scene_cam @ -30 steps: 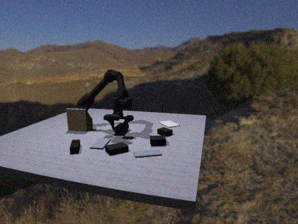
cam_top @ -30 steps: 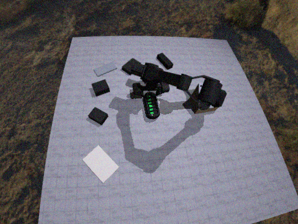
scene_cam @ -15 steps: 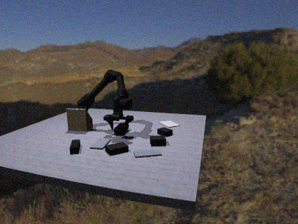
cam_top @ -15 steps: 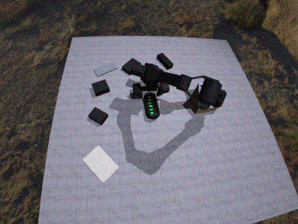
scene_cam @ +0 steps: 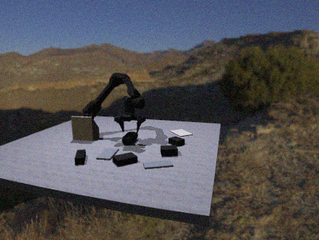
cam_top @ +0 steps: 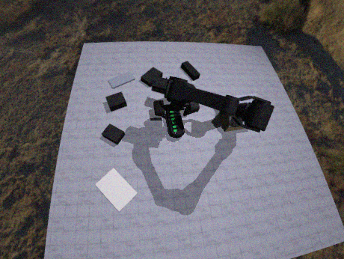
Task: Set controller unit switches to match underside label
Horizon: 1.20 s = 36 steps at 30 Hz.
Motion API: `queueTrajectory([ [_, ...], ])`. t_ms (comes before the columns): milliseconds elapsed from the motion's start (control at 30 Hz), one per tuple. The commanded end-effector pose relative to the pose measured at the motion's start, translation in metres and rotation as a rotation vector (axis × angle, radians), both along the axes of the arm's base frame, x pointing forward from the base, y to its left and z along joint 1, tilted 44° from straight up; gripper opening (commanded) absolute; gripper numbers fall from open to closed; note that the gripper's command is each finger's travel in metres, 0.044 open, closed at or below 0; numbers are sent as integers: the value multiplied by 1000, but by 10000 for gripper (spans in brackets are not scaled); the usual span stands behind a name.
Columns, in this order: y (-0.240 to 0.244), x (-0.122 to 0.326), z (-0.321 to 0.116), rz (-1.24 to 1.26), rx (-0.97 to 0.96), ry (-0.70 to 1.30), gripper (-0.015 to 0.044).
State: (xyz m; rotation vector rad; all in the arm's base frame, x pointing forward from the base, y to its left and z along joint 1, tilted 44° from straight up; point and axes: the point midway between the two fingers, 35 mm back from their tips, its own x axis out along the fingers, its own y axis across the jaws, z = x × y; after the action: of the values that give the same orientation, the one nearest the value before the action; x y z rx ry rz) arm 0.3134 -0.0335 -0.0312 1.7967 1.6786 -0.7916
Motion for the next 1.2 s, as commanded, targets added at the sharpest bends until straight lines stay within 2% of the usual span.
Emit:
queueTrajectory([
  [0,5,-2,12,-3,7,12,440],
  [567,5,-2,12,-3,7,12,440],
  [733,-28,-4,45,1,1,7,440],
  [900,-30,-4,47,1,1,7,440],
  [1167,-30,-4,47,1,1,7,230],
])
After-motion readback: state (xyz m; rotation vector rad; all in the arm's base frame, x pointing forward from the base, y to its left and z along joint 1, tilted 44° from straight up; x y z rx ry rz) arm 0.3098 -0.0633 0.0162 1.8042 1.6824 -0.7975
